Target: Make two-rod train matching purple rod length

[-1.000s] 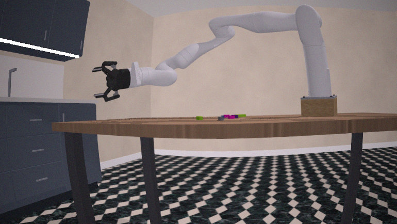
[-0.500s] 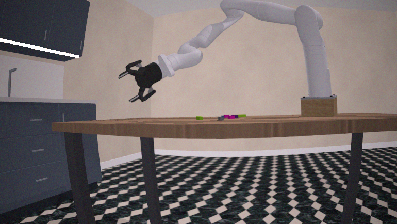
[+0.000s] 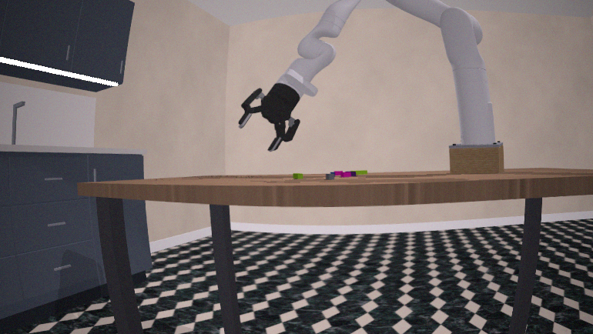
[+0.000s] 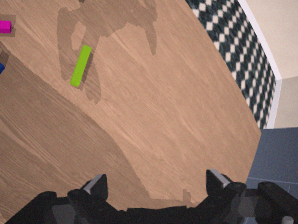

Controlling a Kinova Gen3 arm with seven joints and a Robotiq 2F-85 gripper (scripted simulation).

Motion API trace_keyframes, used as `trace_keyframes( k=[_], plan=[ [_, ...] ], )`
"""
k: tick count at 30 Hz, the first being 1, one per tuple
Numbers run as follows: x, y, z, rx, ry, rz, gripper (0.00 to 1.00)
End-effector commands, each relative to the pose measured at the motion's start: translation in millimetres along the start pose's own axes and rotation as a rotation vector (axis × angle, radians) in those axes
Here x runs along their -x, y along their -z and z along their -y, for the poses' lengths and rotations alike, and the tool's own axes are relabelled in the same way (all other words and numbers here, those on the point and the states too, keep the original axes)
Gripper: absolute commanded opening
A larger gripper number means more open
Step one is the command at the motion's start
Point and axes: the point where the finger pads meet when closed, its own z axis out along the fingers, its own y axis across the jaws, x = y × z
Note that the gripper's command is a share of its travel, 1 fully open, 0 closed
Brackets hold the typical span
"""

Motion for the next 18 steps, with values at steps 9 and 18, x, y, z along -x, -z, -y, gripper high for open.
trace_keyframes(
  k=[9,18],
  plan=[
    [-27.1,57.3,79.1,-0.33,-0.004,0.029,1.0],
    [-41.0,86.2,131.8,-0.508,-0.019,0.05,1.0]
  ],
)
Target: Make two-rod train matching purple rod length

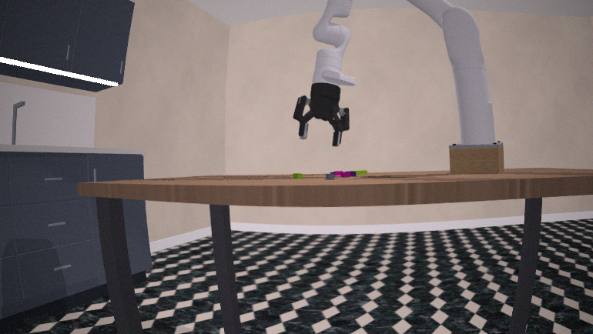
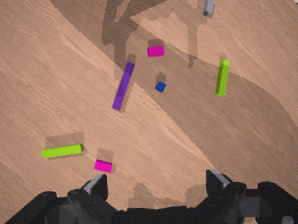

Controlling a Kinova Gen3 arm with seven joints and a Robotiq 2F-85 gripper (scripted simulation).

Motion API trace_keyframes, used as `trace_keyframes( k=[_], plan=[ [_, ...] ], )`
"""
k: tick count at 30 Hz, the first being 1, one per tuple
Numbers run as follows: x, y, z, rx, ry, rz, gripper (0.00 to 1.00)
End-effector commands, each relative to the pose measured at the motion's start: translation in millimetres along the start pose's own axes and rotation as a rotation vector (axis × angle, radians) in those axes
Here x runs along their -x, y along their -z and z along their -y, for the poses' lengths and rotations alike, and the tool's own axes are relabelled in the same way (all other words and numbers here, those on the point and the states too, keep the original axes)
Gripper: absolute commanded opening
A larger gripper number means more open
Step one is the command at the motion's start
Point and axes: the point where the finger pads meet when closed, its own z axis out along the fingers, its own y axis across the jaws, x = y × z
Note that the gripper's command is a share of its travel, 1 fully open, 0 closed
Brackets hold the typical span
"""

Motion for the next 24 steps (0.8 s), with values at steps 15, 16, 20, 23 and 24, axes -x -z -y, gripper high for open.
trace_keyframes(
  k=[15,16,20,23,24],
  plan=[
    [-22.9,2.1,46.6,-0.18,0.011,-0.002,1.0],
    [-23.0,2.2,47.0,-0.182,0.011,-0.002,1.0],
    [-22.5,2.3,47.0,-0.182,0.011,-0.001,1.0],
    [-22.5,2.3,47.0,-0.182,0.011,-0.001,1.0],
    [-22.5,2.3,47.0,-0.182,0.011,-0.001,1.0]
  ],
)
